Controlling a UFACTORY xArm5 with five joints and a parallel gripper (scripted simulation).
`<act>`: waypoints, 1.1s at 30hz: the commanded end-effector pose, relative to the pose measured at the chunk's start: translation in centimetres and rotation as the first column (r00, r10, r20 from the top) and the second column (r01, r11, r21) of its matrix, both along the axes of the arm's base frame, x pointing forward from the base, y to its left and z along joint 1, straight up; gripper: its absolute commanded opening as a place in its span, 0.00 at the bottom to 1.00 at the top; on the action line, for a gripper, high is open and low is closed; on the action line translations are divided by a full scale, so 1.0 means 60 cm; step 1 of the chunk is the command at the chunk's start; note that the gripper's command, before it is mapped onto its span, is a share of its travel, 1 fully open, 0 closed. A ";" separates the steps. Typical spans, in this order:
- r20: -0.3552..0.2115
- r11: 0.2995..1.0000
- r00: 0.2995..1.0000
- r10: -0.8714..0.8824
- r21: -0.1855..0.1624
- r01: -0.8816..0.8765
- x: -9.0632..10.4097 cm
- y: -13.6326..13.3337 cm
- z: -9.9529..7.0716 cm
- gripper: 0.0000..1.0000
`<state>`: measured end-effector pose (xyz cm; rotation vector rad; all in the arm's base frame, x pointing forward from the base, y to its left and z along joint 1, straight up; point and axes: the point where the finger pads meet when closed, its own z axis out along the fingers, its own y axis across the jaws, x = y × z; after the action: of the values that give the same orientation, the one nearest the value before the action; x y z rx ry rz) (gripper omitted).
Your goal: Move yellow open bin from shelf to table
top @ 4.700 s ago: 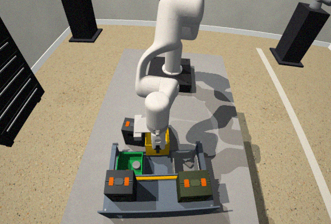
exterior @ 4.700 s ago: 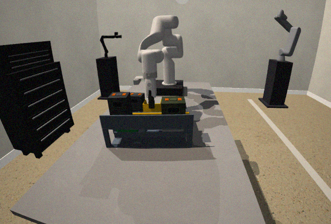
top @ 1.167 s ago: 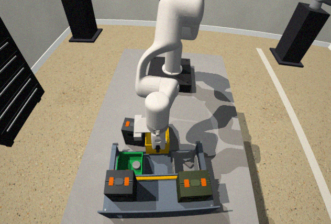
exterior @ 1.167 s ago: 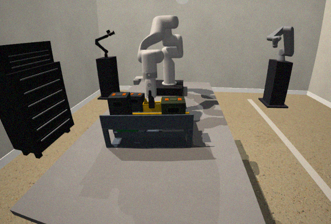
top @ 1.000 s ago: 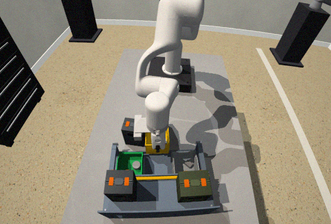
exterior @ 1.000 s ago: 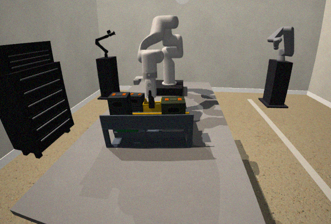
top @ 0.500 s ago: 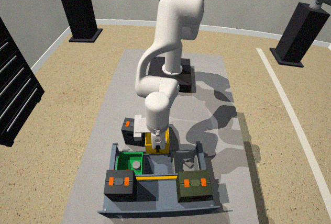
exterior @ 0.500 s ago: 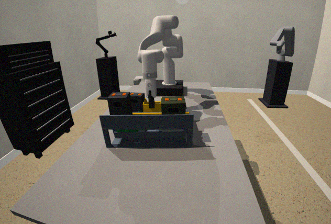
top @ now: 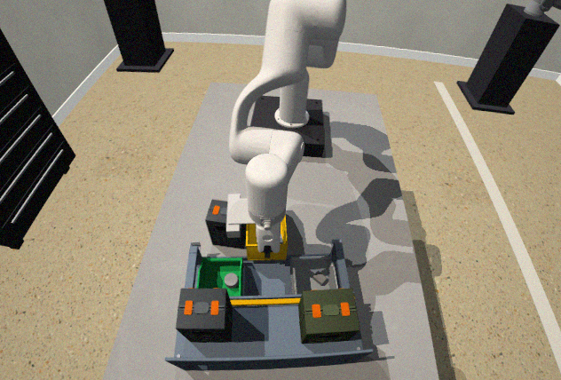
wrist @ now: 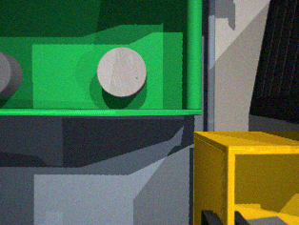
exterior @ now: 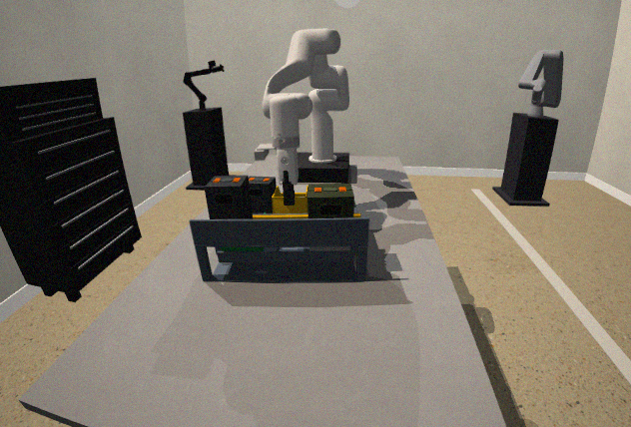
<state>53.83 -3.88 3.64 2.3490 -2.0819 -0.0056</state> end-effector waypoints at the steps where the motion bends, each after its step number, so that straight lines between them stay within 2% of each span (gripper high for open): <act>1: 0.004 1.000 1.000 0.000 -0.005 0.000 0.002 0.000 0.003 0.00; 33: 0.004 1.000 1.000 0.000 -0.005 0.000 -0.023 -0.003 0.003 0.00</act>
<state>52.41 -4.05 3.65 2.3488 -2.0817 -0.0062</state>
